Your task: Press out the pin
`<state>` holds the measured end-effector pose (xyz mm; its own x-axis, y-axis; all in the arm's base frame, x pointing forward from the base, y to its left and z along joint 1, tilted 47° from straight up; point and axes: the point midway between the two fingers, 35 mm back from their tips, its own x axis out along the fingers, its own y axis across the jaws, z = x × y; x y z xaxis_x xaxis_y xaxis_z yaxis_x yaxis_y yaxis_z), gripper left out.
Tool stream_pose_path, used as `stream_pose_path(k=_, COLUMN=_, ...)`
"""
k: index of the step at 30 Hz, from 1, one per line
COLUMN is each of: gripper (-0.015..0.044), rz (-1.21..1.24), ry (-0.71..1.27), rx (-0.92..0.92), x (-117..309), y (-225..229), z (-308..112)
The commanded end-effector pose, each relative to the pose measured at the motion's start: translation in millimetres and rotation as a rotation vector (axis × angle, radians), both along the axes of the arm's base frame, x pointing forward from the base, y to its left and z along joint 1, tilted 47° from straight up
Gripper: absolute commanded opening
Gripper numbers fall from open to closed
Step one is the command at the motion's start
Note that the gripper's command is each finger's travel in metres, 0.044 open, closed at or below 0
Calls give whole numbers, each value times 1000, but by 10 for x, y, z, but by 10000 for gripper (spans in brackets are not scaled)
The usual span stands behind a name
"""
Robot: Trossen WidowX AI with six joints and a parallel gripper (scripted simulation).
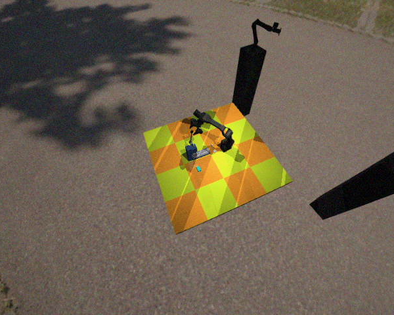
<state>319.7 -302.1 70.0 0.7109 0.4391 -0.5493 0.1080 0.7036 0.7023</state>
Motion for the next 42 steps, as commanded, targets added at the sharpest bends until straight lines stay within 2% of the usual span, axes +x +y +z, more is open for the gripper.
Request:
stream_pose_path(k=1, gripper=440, rz=1, ry=-1, rx=10, x=52, y=53, z=-35)
stream_pose_path(k=16, gripper=440, rz=1, ry=-4, rx=12, x=203, y=165, z=-142)
stream_pose_path(k=31, gripper=46, rz=1, ry=-4, rx=12, x=203, y=165, z=-142)
stream_pose_path(k=36, gripper=0, rz=1, ry=-4, rx=12, x=203, y=165, z=-142)
stream_pose_path(k=42, gripper=0, rz=1, ry=-4, rx=12, x=194, y=167, z=-143)
